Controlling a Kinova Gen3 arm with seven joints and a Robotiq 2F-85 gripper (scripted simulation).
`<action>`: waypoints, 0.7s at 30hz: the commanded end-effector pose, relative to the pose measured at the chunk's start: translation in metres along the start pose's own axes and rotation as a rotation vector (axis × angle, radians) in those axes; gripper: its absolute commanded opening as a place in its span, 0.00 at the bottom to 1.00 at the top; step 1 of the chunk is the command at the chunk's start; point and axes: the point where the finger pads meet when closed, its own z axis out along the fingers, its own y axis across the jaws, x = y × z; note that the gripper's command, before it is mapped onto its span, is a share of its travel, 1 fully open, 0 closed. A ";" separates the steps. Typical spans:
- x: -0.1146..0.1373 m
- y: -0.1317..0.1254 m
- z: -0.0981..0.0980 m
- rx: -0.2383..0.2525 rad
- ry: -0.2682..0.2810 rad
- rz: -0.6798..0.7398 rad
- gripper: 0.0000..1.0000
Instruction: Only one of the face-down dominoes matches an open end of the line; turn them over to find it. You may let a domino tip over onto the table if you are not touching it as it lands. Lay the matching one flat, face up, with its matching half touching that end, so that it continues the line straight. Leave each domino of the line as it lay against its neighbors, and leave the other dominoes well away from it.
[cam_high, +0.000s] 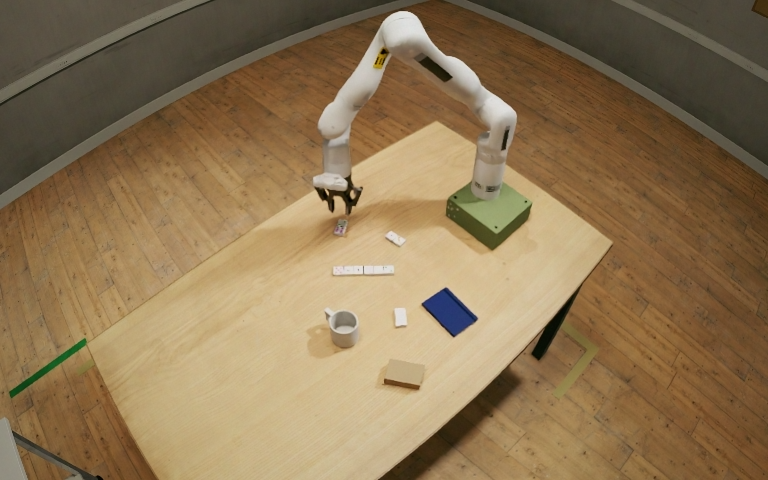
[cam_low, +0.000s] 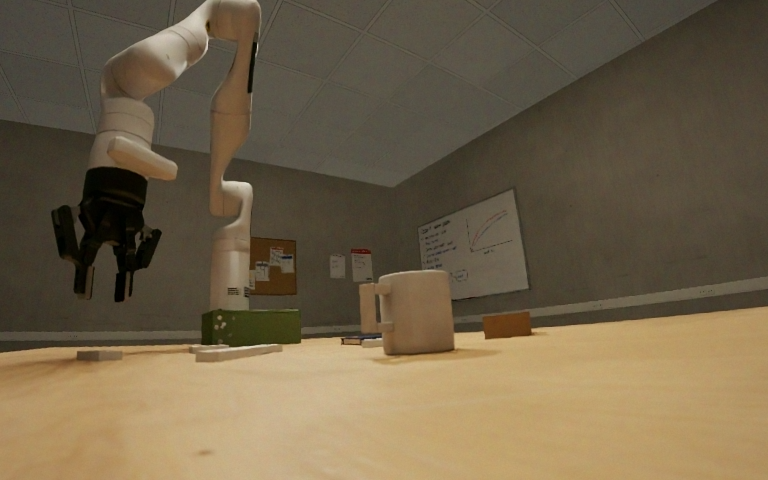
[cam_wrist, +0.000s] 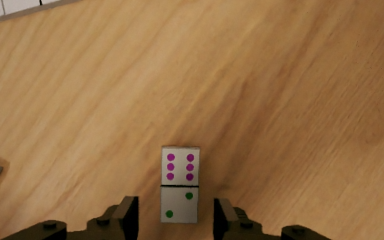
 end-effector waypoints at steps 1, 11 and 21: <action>0.000 0.001 0.001 -0.002 0.001 0.000 0.49; 0.000 0.001 0.009 -0.002 0.001 0.000 0.49; 0.001 0.001 0.023 -0.002 0.001 0.000 0.49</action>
